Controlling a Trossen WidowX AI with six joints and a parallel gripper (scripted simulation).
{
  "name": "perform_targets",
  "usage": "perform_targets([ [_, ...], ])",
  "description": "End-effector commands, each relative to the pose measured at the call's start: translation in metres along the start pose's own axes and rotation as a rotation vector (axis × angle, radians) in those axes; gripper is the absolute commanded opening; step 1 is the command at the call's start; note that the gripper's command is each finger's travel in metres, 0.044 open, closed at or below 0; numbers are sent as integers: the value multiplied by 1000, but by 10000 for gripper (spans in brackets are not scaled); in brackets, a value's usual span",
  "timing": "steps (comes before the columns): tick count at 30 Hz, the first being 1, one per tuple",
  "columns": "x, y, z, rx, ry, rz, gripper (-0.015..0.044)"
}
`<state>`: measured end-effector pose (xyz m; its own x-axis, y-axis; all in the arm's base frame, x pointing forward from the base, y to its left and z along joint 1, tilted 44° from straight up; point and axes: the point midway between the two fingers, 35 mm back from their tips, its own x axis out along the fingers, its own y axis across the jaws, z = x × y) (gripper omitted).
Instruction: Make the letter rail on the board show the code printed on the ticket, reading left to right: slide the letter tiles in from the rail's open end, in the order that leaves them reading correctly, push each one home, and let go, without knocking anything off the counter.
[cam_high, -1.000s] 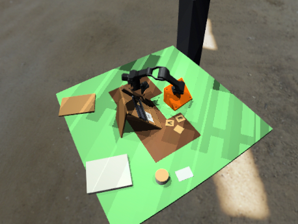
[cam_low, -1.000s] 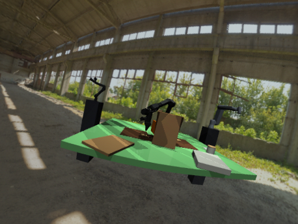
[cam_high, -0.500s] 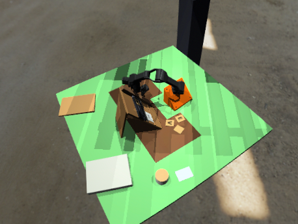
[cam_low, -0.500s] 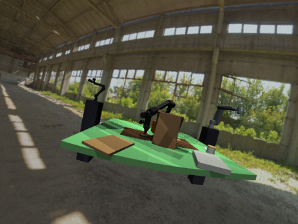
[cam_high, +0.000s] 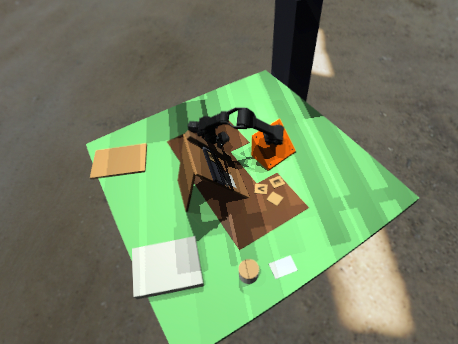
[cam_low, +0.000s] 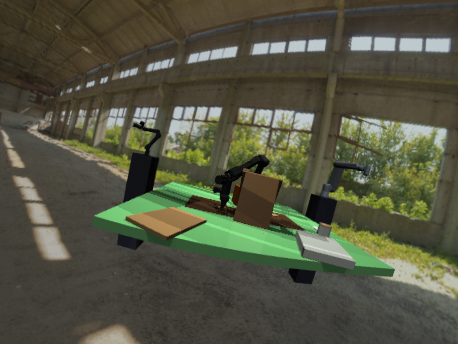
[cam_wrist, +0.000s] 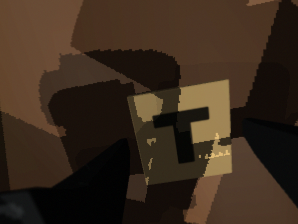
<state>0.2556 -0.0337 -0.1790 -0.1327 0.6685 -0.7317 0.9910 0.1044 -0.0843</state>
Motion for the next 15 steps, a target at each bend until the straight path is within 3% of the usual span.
perform_targets([
  [1,1,0,0,5,1,3,340],
  [15,1,0,0,5,2,3,260],
])
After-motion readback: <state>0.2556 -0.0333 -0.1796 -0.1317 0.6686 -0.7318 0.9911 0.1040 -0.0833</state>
